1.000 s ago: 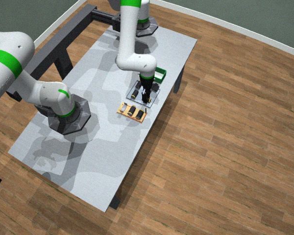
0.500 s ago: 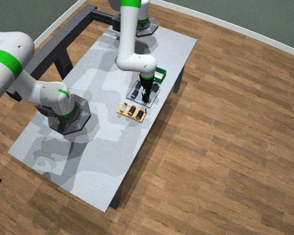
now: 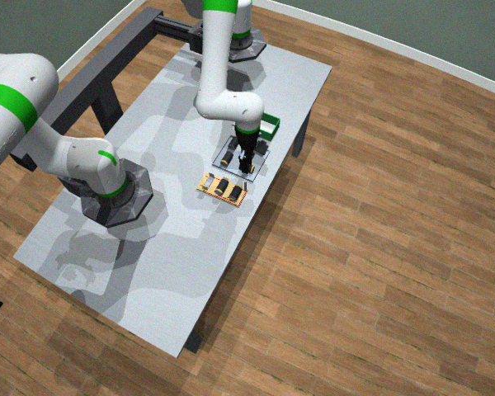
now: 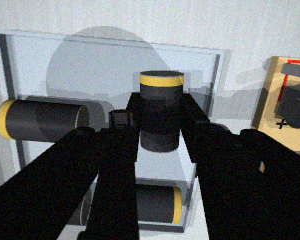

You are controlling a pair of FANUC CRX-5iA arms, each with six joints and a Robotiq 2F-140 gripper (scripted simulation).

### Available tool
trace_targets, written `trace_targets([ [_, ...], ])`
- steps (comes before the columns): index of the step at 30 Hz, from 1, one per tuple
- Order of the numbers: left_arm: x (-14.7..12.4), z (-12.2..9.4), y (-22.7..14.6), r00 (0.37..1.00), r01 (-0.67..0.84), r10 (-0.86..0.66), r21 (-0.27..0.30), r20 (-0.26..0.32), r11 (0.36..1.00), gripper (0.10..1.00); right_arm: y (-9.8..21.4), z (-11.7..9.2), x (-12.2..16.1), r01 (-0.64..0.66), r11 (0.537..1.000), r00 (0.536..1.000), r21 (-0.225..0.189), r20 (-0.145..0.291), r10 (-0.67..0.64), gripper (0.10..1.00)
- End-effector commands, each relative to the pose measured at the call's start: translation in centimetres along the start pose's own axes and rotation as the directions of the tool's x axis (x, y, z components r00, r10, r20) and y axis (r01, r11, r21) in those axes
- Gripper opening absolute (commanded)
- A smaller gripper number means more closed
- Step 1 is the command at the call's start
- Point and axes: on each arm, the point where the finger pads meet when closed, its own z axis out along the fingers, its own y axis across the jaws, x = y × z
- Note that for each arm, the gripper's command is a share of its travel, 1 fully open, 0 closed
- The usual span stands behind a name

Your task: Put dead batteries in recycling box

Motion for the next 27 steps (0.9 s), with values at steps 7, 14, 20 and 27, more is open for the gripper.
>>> trace_targets([
  [7,0.0,-0.1,0.1,1.000,0.000,0.000,-0.002,-0.001,1.000,0.244,0.0,-0.1,0.0,0.000,1.000,1.000,0.000,-0.002,0.000,1.000],
  [14,0.0,-0.8,0.1,1.000,0.000,0.000,-0.002,-0.001,1.000,0.244,0.0,-0.1,0.0,0.000,1.000,1.000,0.000,-0.002,0.000,1.000],
  [20,0.0,-2.6,0.1,1.000,0.000,0.000,-0.002,-0.001,1.000,0.244,0.0,-0.1,0.0,0.000,1.000,1.000,0.000,-0.002,0.000,1.000],
  [27,0.0,-4.6,0.1,1.000,0.000,0.000,-0.002,-0.001,1.000,0.244,0.0,-0.1,0.0,0.000,1.000,1.000,0.000,-0.002,0.000,1.000],
])
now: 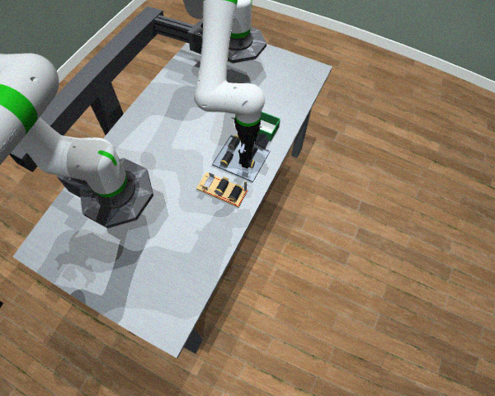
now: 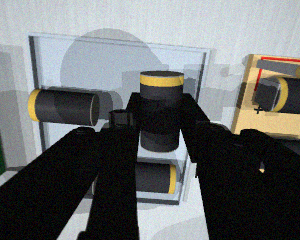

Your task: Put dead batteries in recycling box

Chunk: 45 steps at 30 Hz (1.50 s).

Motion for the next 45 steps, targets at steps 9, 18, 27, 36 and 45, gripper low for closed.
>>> trace_targets([
  [9,0.1,-1.9,0.1,1.000,0.000,0.000,-0.002,-0.001,1.000,0.244,0.0,-0.1,0.0,0.000,1.000,1.000,0.000,-0.002,0.000,1.000],
  [18,0.0,-7.6,0.1,1.000,0.000,0.000,-0.002,-0.001,1.000,0.244,0.0,-0.1,0.0,0.000,1.000,1.000,0.000,-0.002,0.000,1.000],
  [27,0.0,-7.6,0.1,0.999,0.039,-0.039,-0.002,-0.001,0.999,0.244,0.0,-0.1,0.0,0.000,1.000,1.000,0.000,-0.002,0.000,1.000],
  [36,0.0,-7.6,0.1,0.962,0.273,-0.273,-0.002,-0.001,0.962,0.244,0.0,-0.1,0.0,0.000,1.000,1.000,0.000,-0.002,0.000,1.000],
  [45,0.0,-7.6,0.1,0.826,0.563,-0.563,-0.002,0.000,0.826,0.244,0.0,-0.1,0.0,0.000,1.000,1.000,0.000,-0.002,0.000,1.000],
])
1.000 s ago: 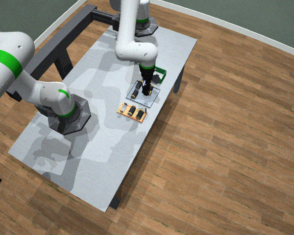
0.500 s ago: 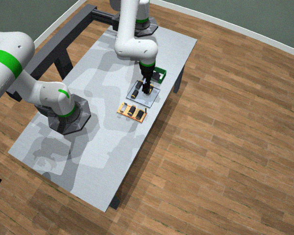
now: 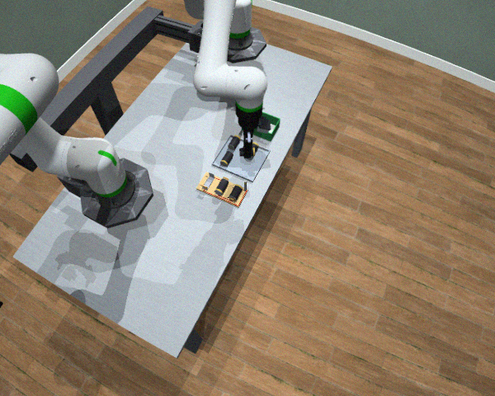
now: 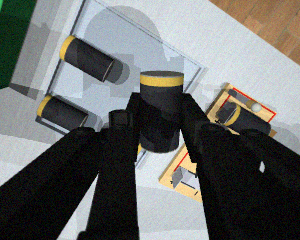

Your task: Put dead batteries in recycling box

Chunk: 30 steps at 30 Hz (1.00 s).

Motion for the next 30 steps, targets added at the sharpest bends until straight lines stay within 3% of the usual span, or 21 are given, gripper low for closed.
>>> trace_targets([
  [1,-0.01,-0.12,0.09,0.978,0.208,-0.208,-0.006,-0.010,0.978,0.244,0.02,-0.09,0.02,0.000,1.000,1.000,0.000,-0.002,0.000,1.000],
  [5,-0.01,-0.12,0.09,0.914,0.406,-0.406,-0.008,-0.009,0.914,0.244,0.02,-0.09,0.02,0.000,1.000,1.000,0.000,-0.002,0.000,1.000],
  [11,-0.01,-0.12,0.09,0.760,0.650,-0.650,-0.010,-0.006,0.760,0.244,0.02,-0.09,0.02,0.000,1.000,1.000,0.000,-0.002,0.000,1.000],
  [13,-0.01,-0.12,0.09,0.760,0.650,-0.650,-0.010,-0.006,0.760,0.244,0.02,-0.09,0.02,0.000,1.000,1.000,0.000,-0.002,0.000,1.000],
  [19,-0.01,-0.12,0.09,0.600,0.800,-0.800,-0.011,-0.004,0.600,0.244,0.02,-0.09,0.02,0.000,1.000,1.000,0.000,-0.002,0.000,1.000],
  [23,-0.01,-0.12,0.09,0.528,0.849,-0.849,-0.011,-0.003,0.528,0.244,0.02,-0.09,0.02,0.000,1.000,1.000,0.000,-0.002,0.000,1.000],
  [30,-0.01,-0.12,0.09,0.486,0.874,-0.874,-0.011,-0.002,0.486,0.244,0.02,-0.09,0.02,0.000,1.000,1.000,0.000,-0.002,0.000,1.000],
])
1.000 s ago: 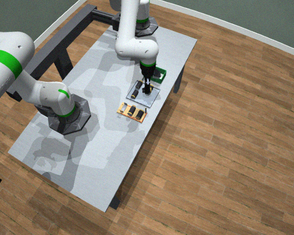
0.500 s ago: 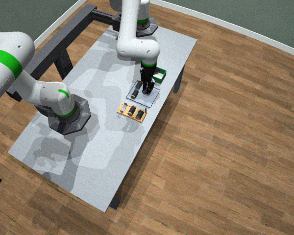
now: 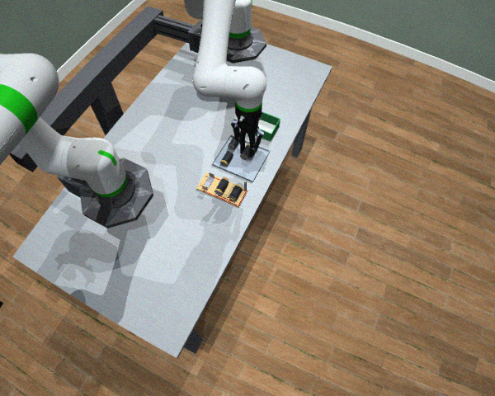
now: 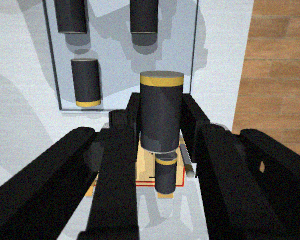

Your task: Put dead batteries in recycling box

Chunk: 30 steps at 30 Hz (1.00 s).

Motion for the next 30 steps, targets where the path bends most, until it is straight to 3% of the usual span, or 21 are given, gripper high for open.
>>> trace_targets([
  [1,-0.1,-0.1,0.1,1.000,0.012,-0.012,-0.004,0.001,1.000,0.244,0.0,-0.1,0.0,0.000,1.000,1.000,0.000,-0.002,0.000,1.000],
  [11,-0.2,-0.1,0.0,1.000,0.014,-0.014,-0.004,0.001,1.000,0.244,0.0,-0.1,0.0,0.000,1.000,1.000,0.000,-0.002,0.000,1.000],
  [17,-1.9,-0.1,-1.4,1.000,0.014,-0.014,-0.004,0.001,1.000,0.244,0.0,-0.1,0.0,0.000,1.000,1.000,0.000,-0.002,0.000,1.000],
  [25,-11.0,-0.1,-8.8,1.000,0.014,-0.014,-0.004,0.001,1.000,0.244,0.0,-0.1,0.0,0.000,1.000,1.000,0.000,-0.002,0.000,1.000],
  [30,-13.8,-0.1,-11.1,1.000,0.014,-0.014,-0.004,0.001,1.000,0.244,0.0,-0.1,0.0,0.000,1.000,1.000,0.000,-0.002,0.000,1.000],
])
